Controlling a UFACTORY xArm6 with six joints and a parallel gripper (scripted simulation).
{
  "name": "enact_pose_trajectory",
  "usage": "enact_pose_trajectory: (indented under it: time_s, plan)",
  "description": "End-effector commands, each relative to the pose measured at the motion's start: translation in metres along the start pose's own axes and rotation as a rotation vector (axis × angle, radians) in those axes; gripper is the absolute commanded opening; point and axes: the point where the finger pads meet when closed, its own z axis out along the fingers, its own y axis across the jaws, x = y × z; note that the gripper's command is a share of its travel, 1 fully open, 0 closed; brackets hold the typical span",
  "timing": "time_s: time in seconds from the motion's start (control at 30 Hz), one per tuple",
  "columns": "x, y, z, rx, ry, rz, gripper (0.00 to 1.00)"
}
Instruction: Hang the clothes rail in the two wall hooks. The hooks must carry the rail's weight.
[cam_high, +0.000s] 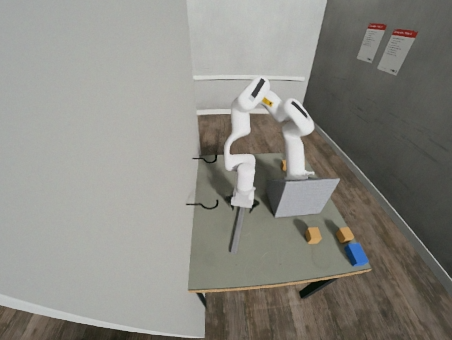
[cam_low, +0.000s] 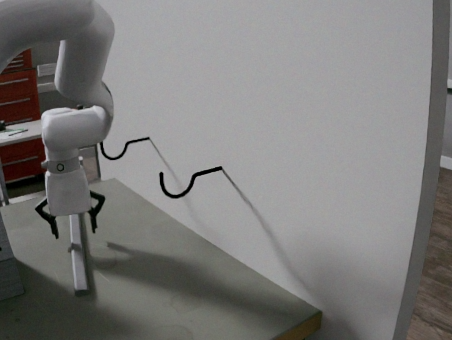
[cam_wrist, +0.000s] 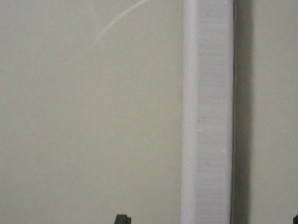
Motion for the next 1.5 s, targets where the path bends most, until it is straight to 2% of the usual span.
enact_pose_trajectory:
  time_s: [0.0, 0.87, 1.47]
  plan:
    - [0.001, 0.001, 0.002, -0.002, 0.002, 0.001, 1.00]
    - [0.001, 0.001, 0.014, -0.002, 0.002, 0.001, 1.00]
    - [0.001, 0.001, 0.014, -0.002, 0.002, 0.001, 1.00]
